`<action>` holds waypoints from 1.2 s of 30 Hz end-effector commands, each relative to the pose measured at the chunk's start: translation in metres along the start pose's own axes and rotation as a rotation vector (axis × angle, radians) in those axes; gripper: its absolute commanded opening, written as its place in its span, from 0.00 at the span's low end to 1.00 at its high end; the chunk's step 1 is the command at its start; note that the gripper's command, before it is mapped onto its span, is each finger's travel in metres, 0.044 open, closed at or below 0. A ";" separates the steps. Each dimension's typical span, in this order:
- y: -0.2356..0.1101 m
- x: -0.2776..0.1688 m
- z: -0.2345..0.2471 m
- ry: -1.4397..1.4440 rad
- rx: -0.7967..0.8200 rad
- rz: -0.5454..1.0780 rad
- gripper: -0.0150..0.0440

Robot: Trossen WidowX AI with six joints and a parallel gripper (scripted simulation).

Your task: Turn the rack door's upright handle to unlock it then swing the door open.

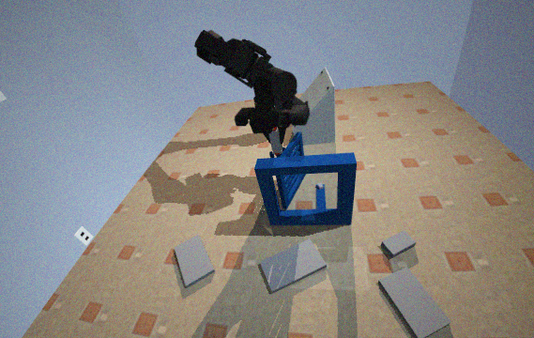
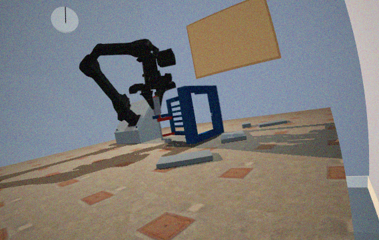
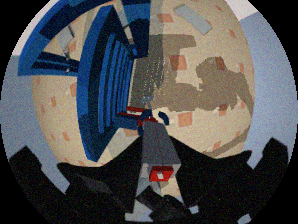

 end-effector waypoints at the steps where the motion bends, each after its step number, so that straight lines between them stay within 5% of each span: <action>1: 0.000 0.001 -0.008 -0.071 -0.003 -0.005 0.30; 36: -0.001 0.010 -0.044 -0.347 -0.006 -0.004 0.34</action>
Point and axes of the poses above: the point midway between the two fingers, 35 mm back from their tips, its own y axis out along the fingers, its own z axis across the jaws, x = y × z, the point moved 5 cm from there along -y, back along the fingers, and after that the axes turned 9 degrees about -y, right-handed, at the moved point
